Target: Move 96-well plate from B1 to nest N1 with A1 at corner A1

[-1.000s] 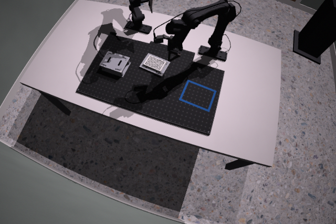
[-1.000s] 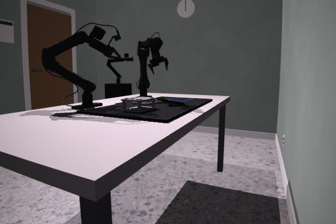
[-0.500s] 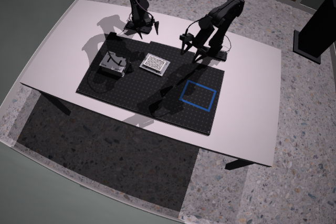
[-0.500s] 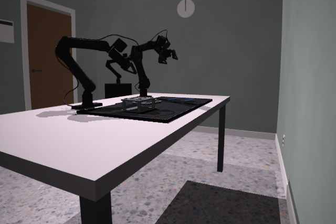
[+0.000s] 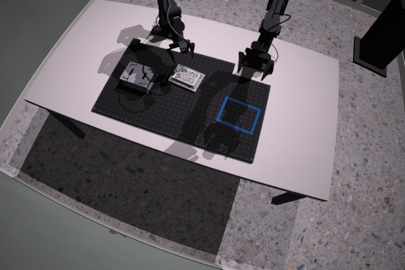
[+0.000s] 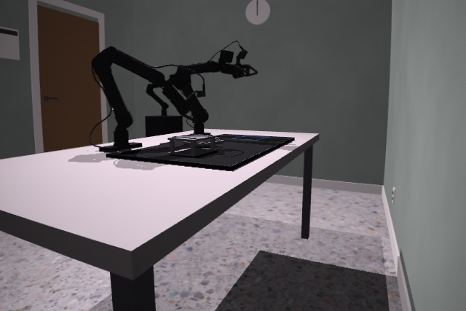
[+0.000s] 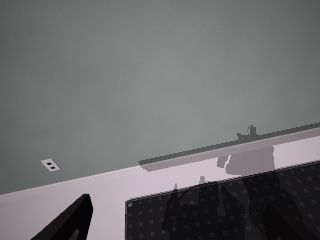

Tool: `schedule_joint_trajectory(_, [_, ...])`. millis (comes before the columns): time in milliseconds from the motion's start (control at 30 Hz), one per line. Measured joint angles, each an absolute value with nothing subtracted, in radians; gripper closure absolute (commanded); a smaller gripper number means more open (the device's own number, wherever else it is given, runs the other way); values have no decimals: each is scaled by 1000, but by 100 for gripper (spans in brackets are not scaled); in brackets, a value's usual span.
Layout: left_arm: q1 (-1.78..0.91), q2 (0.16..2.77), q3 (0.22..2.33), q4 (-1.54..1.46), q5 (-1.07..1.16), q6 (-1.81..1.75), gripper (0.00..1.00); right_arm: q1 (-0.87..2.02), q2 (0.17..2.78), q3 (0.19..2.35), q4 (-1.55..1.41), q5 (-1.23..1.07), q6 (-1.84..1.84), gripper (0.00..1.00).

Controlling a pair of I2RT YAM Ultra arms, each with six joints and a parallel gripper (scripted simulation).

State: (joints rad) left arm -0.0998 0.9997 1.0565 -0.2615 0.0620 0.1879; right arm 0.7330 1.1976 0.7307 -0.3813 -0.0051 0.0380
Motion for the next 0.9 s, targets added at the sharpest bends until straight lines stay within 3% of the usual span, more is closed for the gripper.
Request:
schedule_joint_trajectory(367, [-8,1023,1044,-34,13,23,0,735,1248,710,-328,-3,38,0])
schedule_joint_trajectory(900, [-3,1044,1044,-16,7,6,0,735,1248,710,-322,-4,31,0])
